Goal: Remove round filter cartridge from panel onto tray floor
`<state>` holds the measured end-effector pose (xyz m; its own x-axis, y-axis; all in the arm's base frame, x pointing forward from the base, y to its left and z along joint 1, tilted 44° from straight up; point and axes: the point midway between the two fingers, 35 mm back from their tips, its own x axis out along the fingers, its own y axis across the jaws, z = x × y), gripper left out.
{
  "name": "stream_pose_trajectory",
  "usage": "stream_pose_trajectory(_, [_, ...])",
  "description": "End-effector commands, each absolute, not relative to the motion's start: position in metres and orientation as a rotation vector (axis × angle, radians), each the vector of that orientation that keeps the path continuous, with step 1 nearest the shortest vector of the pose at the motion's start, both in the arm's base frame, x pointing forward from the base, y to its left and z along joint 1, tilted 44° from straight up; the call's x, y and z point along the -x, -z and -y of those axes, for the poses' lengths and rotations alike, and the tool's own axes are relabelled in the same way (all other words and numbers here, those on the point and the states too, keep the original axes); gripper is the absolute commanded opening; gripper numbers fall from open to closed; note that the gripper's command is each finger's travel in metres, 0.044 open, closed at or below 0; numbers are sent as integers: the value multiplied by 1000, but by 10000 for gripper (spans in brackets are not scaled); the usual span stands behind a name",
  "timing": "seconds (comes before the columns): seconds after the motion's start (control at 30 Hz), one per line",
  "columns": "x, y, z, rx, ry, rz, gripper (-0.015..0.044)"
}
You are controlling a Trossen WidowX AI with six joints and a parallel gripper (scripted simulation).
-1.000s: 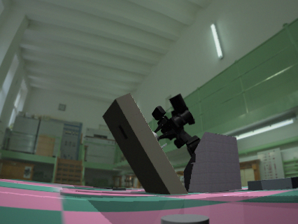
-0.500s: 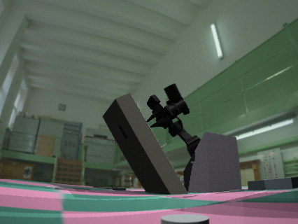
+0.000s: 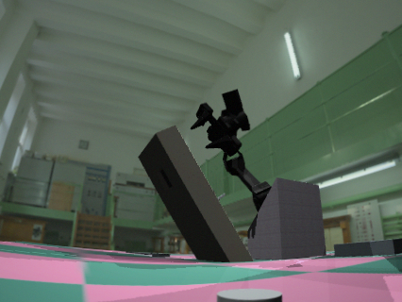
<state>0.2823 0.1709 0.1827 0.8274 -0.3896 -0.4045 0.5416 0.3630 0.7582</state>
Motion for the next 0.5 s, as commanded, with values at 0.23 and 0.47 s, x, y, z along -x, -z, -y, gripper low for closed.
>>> stream_pose_trajectory(0.23, [-267, -137, -133, -144, 594, -544, 305])
stream_pose_trajectory(0.47, [-243, -100, -92, 613, 435, -940, 305])
